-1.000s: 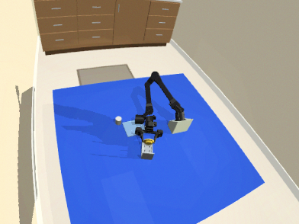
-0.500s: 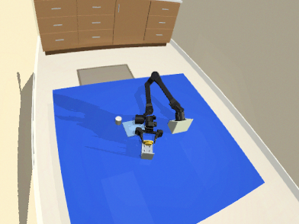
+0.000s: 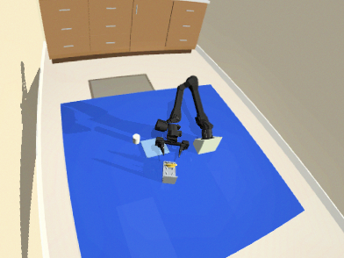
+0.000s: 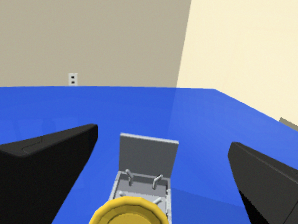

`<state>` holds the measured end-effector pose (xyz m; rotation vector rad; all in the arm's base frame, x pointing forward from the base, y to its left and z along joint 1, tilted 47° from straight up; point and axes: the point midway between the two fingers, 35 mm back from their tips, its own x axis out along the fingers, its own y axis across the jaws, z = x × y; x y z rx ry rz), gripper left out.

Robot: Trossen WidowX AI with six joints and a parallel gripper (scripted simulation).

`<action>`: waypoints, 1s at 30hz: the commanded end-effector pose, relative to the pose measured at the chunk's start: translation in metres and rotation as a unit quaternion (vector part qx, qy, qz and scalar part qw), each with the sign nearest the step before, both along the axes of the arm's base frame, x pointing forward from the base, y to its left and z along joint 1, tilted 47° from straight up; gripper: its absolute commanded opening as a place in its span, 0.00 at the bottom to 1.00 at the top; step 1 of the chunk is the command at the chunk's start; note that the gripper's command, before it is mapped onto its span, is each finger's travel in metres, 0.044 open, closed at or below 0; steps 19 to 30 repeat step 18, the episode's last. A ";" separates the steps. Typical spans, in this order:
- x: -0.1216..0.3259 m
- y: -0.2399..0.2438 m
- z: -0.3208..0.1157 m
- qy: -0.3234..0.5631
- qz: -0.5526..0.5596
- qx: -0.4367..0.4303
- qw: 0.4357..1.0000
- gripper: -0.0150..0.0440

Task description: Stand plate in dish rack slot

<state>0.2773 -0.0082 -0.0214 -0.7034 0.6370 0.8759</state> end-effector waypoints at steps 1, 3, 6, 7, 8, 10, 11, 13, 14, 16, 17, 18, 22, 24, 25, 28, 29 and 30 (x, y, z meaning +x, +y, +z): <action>0.005 0.022 0.021 0.001 -0.005 0.005 1.000 0.93; 0.007 0.023 0.023 0.001 -0.005 0.005 1.000 0.93; 0.006 0.024 0.022 0.011 -0.011 0.006 1.000 0.93; 0.006 0.024 0.021 0.023 -0.018 0.006 1.000 0.93; 0.006 0.025 0.020 0.038 -0.027 0.006 0.999 0.93; 0.005 0.027 0.018 0.067 -0.045 0.005 0.997 0.93; 0.004 0.027 0.017 0.081 -0.054 0.004 0.995 0.93; 0.003 0.029 0.015 0.108 -0.073 0.001 0.991 0.93; 0.002 0.029 0.015 0.122 -0.082 -0.001 0.989 0.93; 0.000 0.031 0.013 0.149 -0.102 -0.006 0.984 0.93; -0.001 0.031 0.013 0.162 -0.112 -0.009 0.980 0.93; -0.002 0.032 0.013 0.175 -0.122 -0.013 0.977 0.93; -0.002 0.032 0.013 0.175 -0.122 -0.013 0.977 0.93; -0.002 0.032 0.013 0.175 -0.122 -0.013 0.977 0.93; -0.002 0.032 0.013 0.175 -0.122 -0.013 0.977 0.93; -0.002 0.032 0.013 0.175 -0.122 -0.013 0.977 0.93; -0.002 0.032 0.013 0.175 -0.122 -0.013 0.977 0.93; -0.002 0.032 0.013 0.175 -0.122 -0.013 0.977 0.93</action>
